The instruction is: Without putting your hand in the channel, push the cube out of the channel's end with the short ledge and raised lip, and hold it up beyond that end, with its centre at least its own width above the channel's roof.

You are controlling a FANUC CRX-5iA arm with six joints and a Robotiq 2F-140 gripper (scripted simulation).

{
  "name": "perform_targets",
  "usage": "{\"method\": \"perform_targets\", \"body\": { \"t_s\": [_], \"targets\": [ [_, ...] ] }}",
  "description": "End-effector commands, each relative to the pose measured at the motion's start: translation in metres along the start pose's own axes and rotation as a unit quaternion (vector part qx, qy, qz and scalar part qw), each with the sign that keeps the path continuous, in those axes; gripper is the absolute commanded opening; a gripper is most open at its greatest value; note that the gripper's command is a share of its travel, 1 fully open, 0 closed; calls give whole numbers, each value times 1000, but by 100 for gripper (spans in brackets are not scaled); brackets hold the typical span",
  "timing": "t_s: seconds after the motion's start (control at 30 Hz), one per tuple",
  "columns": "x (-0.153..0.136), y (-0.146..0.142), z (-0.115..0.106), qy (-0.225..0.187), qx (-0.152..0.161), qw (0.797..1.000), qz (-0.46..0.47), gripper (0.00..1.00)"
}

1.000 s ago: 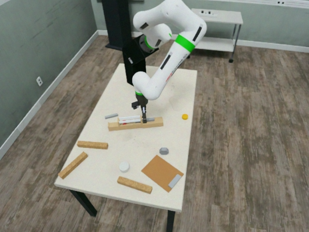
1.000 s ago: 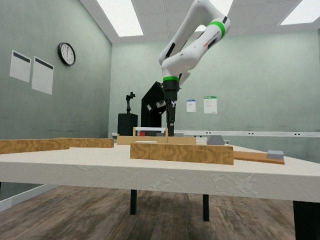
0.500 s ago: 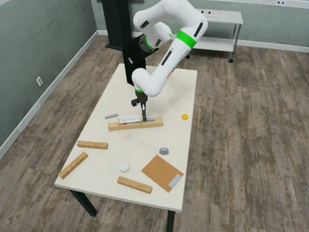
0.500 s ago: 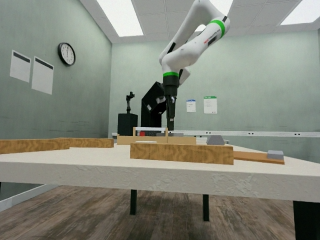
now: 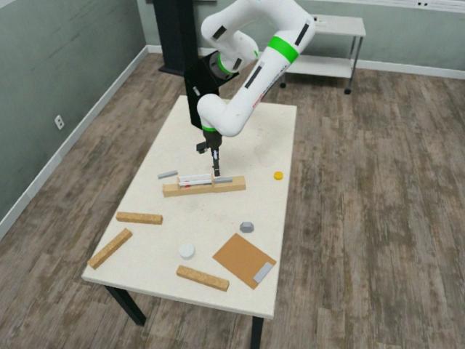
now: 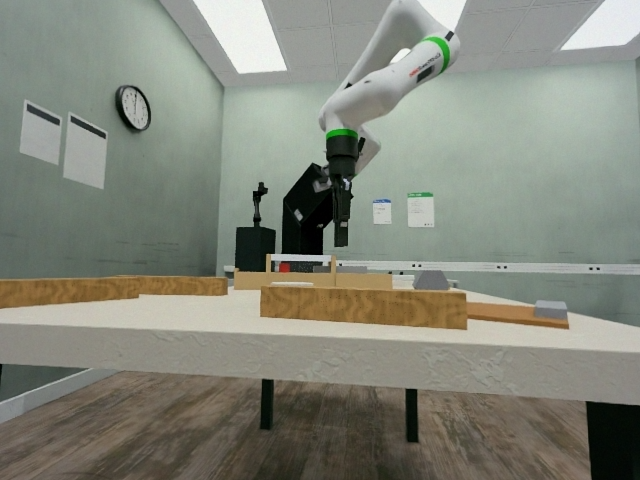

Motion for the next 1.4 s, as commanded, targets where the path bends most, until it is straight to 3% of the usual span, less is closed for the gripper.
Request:
{"method": "perform_targets", "body": {
  "t_s": [0.0, 0.83, 0.9, 1.0, 1.27, 1.33, 1.37],
  "targets": [
    [0, 0, -1, 0, 0, 1000, 0, 30],
    [4, 1, 0, 1, 0, 1000, -2, 30],
    [25, 8, 1, 3, -4, 1000, -10, 30],
    [81, 32, 3, 7, -11, 999, -36, 30],
    [163, 103, -2, 1, -1, 995, -99, 30],
    [163, 103, -2, 1, -1, 995, -99, 30],
    [192, 128, -3, 1, 0, 995, -100, 30]
  ]
}}
Point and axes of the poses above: the point where the finger pads meet when closed, its own z axis out along the fingers, its own y axis across the jaws, x = y × z, the point moved 7 cm from there along -z, back along the fingers, and after that the axes turned 9 degrees about -z, right-handed, at the moved point
